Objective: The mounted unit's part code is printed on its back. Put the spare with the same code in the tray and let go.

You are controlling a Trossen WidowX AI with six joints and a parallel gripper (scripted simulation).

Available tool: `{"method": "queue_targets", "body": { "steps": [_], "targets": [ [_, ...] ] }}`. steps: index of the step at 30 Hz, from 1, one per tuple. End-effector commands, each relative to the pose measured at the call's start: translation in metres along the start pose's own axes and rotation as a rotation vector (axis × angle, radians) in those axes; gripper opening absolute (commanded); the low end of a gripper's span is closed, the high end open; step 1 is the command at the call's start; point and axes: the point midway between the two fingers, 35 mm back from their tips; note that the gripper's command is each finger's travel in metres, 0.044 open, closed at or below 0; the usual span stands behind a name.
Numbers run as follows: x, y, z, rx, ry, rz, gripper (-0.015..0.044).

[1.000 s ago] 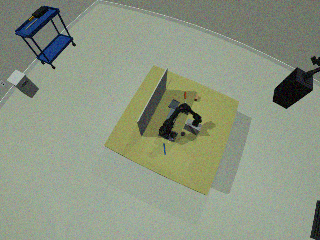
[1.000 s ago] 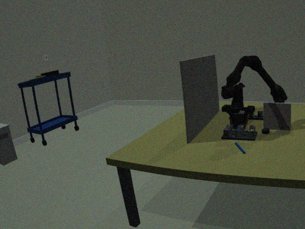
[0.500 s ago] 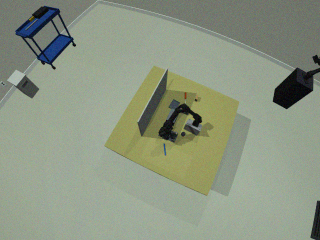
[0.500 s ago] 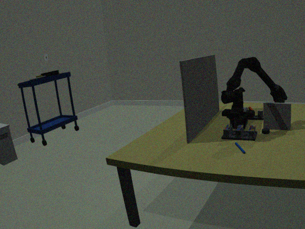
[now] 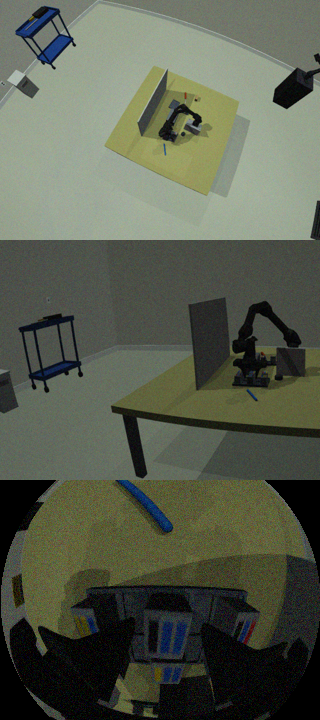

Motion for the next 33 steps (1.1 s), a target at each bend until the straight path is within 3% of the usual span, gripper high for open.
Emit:
{"method": "queue_targets", "body": {
  "steps": [1,13,19,24,28,33],
  "targets": [
    [-0.007,0.0,0.001,0.006,0.004,0.005,0.03],
    [-0.019,0.001,0.002,0.006,0.005,0.005,0.03],
    [-0.018,0.002,0.002,0.001,0.004,-0.001,0.0143],
    [-0.018,0.002,0.002,0.001,0.004,-0.001,0.0109],
    [-0.018,0.002,0.002,0.001,0.004,-0.001,0.0004],
    [-0.018,0.002,0.002,0.001,0.004,-0.001,0.0]
  ]
}}
Point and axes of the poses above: the point midway between the two fingers, 35 mm back from their tips, its own x axis back along the fingers, its own y axis across the jaws, z = x × y, and after that the axes turned 12 degrees about -x, right-handed
